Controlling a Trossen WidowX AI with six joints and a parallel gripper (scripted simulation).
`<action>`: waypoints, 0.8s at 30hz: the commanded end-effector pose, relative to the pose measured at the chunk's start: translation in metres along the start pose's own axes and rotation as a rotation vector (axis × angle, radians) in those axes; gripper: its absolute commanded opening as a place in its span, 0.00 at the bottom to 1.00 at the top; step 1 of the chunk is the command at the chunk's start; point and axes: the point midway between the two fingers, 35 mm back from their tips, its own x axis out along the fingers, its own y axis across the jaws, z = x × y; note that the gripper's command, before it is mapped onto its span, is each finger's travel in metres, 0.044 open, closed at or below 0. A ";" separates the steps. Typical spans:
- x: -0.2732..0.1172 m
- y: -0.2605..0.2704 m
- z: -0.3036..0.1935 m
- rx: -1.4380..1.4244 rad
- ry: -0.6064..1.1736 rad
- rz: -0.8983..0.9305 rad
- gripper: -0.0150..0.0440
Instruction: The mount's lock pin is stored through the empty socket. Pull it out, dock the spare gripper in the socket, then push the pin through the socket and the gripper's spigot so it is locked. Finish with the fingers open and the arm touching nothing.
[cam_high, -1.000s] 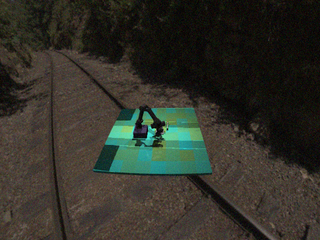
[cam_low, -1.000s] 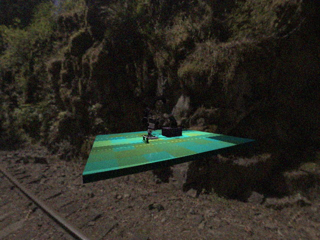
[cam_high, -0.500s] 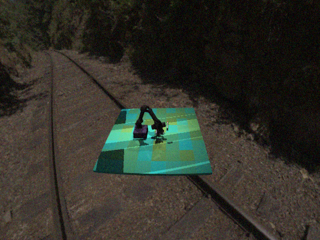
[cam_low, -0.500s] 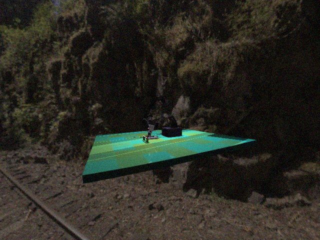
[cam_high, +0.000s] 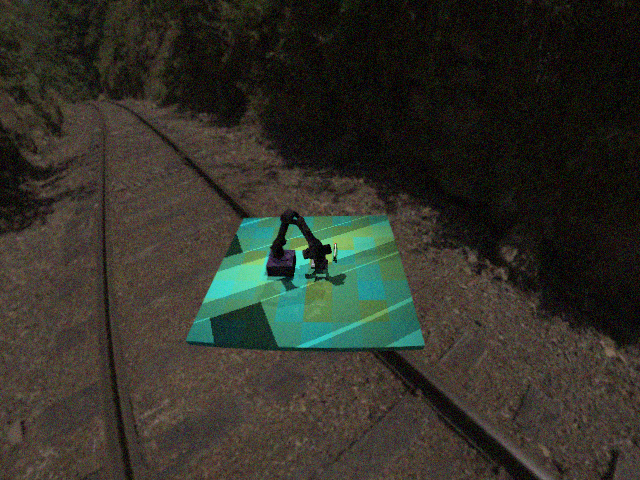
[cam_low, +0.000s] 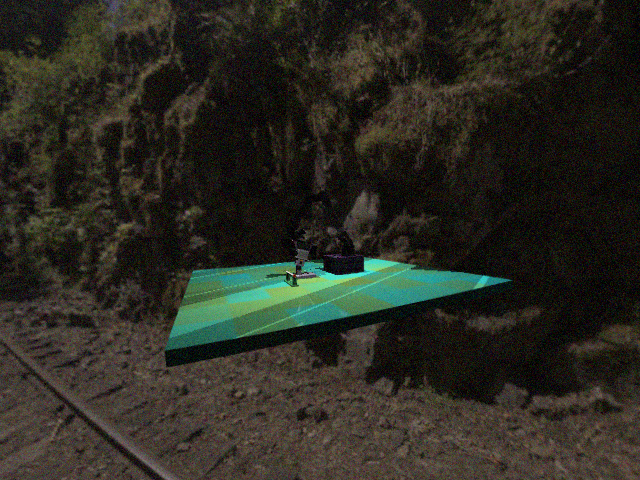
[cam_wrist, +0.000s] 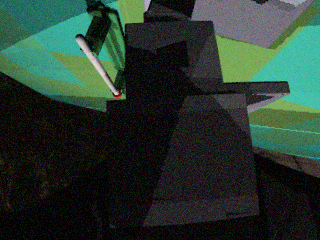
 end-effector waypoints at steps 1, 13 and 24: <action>0.000 0.000 0.000 -0.002 -0.001 0.000 0.57; 0.000 0.000 0.000 -0.002 -0.001 0.000 1.00; -0.014 -0.001 -0.024 0.015 0.005 0.001 1.00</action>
